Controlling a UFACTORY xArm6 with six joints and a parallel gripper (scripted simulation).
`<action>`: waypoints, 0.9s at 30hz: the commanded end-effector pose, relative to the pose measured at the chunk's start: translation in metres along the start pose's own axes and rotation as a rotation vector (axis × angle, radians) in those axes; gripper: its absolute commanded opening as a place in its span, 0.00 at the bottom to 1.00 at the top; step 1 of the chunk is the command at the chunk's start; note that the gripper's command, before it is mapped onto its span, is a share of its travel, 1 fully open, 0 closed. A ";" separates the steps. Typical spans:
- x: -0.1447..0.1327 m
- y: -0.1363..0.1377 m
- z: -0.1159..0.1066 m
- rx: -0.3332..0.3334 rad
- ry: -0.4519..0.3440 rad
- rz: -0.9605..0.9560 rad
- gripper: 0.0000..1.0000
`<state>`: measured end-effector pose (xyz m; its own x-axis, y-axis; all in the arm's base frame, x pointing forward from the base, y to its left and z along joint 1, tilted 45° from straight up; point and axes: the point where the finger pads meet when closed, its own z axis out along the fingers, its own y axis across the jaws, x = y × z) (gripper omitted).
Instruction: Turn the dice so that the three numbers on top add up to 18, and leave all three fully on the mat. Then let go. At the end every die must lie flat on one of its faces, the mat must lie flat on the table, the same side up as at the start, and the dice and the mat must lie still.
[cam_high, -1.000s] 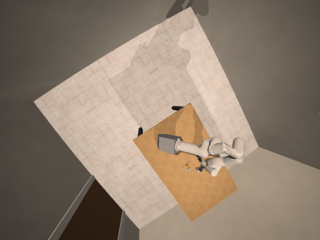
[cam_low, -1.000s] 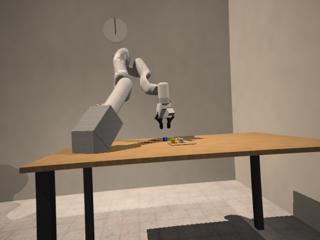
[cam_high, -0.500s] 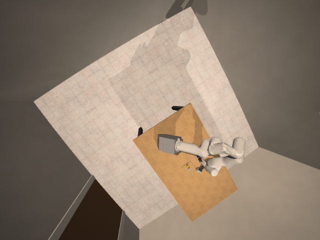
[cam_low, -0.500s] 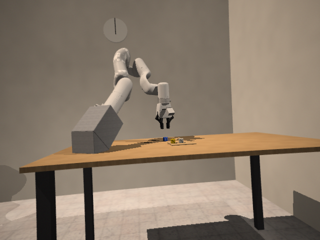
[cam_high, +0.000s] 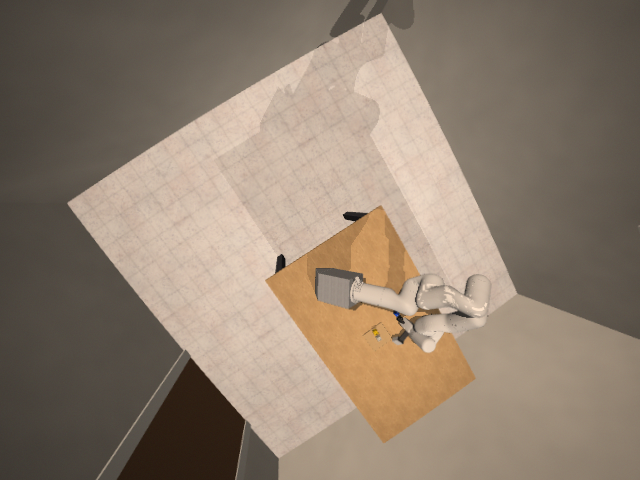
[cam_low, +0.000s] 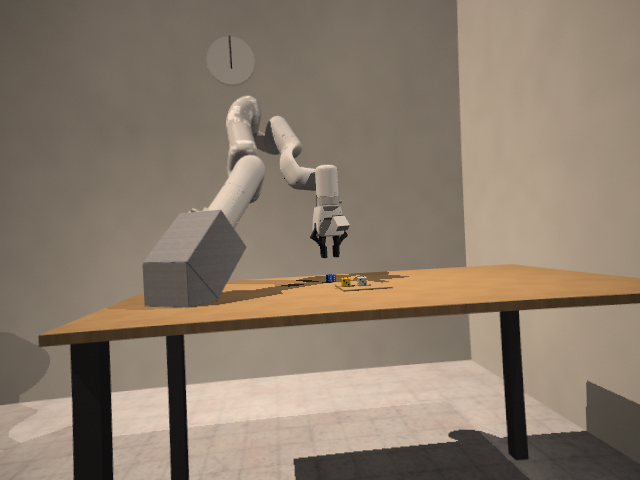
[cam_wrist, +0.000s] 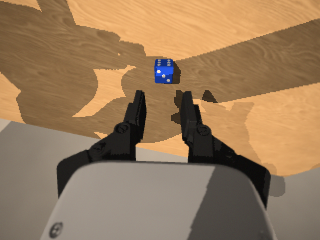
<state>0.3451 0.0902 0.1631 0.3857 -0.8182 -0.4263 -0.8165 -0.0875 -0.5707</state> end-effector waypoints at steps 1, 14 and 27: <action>0.000 -0.001 0.000 0.002 0.001 -0.001 0.42; 0.000 -0.001 0.005 0.002 0.001 -0.001 0.42; 0.000 -0.001 0.018 0.002 0.001 -0.001 0.42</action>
<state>0.3508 0.0982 0.1535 0.3855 -0.8184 -0.4262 -0.8169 -0.0880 -0.5700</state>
